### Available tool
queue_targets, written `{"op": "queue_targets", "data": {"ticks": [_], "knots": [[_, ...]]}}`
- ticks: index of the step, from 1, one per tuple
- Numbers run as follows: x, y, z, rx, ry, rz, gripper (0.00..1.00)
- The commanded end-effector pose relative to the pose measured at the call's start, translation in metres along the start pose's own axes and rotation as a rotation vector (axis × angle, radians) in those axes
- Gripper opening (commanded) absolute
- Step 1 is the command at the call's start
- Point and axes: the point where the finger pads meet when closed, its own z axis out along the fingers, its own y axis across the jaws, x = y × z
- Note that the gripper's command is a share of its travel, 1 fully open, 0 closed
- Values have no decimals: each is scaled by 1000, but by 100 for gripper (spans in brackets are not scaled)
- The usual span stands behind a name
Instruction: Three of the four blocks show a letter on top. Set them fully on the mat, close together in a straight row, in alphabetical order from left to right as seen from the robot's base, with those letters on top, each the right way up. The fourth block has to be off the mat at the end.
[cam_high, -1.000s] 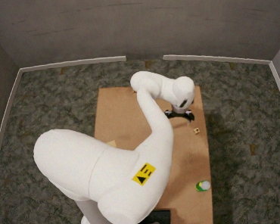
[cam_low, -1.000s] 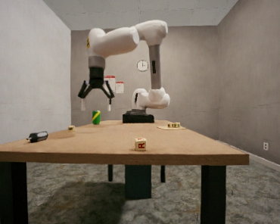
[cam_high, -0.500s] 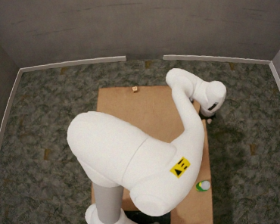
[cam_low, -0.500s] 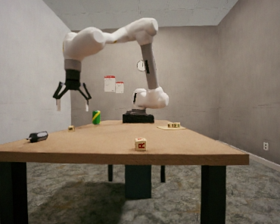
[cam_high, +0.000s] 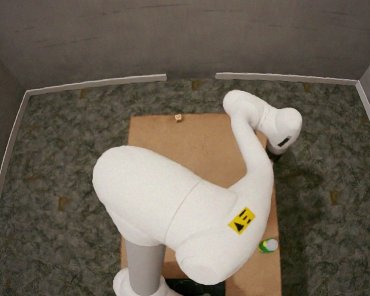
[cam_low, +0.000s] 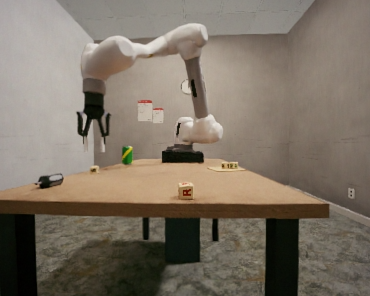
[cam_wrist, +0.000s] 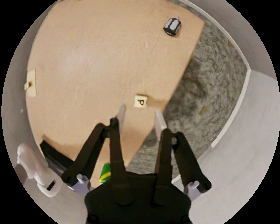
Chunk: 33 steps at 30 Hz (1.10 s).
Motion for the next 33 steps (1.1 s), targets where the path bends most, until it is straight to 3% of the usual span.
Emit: {"op": "queue_targets", "data": {"ticks": [1,33], "knots": [[1,1,0,8,4,4,46],[1,1,4,5,5,3,46]]}}
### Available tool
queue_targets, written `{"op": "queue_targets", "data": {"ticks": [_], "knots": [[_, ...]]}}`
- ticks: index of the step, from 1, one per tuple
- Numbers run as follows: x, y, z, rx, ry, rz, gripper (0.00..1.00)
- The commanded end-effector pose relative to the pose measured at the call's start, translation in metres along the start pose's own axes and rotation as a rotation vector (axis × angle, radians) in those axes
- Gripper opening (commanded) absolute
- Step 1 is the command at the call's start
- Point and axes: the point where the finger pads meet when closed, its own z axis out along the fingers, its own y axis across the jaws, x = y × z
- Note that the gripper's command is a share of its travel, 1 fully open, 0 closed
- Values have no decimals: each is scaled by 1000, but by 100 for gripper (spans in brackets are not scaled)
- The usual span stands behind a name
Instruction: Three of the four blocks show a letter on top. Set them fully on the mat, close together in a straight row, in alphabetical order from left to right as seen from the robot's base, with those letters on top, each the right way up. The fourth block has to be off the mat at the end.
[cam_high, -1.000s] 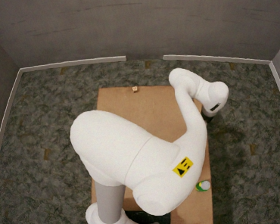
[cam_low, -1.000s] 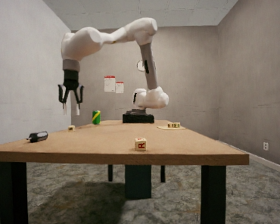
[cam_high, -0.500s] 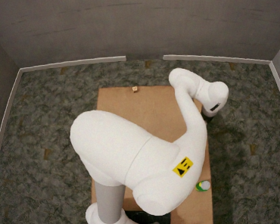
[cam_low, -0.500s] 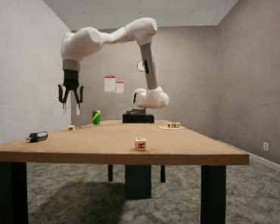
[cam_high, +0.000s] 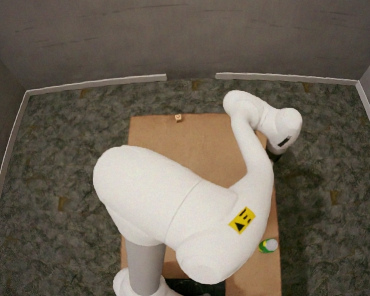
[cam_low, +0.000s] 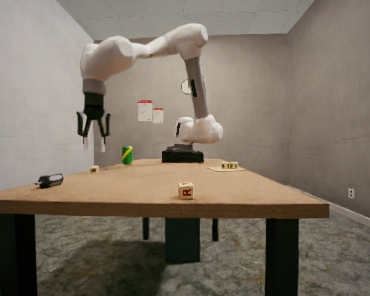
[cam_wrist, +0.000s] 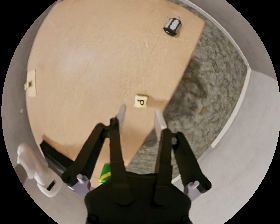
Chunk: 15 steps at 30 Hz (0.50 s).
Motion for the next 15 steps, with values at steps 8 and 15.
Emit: {"op": "queue_targets", "data": {"ticks": [8,15], "knots": [[0,-1,12,6,5,2,46],[1,0,19,5,5,2,46]]}}
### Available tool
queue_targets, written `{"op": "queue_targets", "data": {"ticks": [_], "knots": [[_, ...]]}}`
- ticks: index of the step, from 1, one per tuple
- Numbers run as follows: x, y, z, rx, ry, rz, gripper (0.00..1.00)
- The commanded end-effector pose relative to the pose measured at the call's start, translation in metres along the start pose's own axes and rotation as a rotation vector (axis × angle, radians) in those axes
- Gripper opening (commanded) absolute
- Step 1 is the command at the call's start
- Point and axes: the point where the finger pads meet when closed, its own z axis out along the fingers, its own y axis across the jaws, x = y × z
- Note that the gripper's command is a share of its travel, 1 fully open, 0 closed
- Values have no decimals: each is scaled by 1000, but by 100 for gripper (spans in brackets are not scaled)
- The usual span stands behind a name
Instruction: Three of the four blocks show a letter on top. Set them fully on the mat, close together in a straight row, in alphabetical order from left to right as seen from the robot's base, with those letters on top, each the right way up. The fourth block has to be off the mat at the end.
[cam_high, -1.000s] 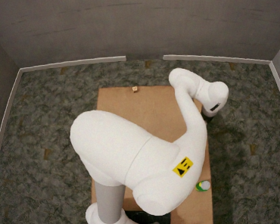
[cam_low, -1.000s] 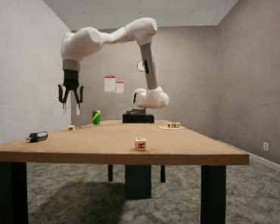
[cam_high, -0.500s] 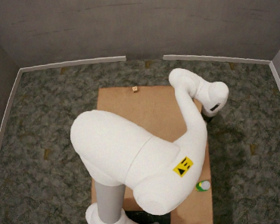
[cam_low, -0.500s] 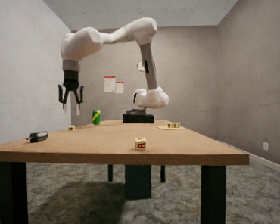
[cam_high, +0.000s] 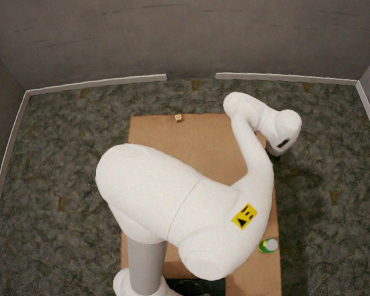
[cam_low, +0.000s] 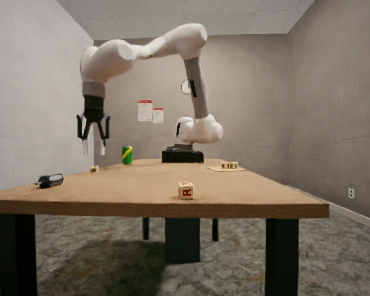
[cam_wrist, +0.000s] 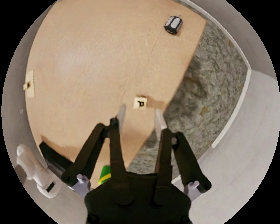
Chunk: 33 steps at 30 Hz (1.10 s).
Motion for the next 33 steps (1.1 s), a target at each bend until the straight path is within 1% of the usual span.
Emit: {"op": "queue_targets", "data": {"ticks": [1,13,26,33], "knots": [[1,-2,9,5,5,0,46],[3,-3,27,5,5,-1,46],[3,-2,38,4,5,-1,46],[4,-2,40,4,6,-1,46]]}}
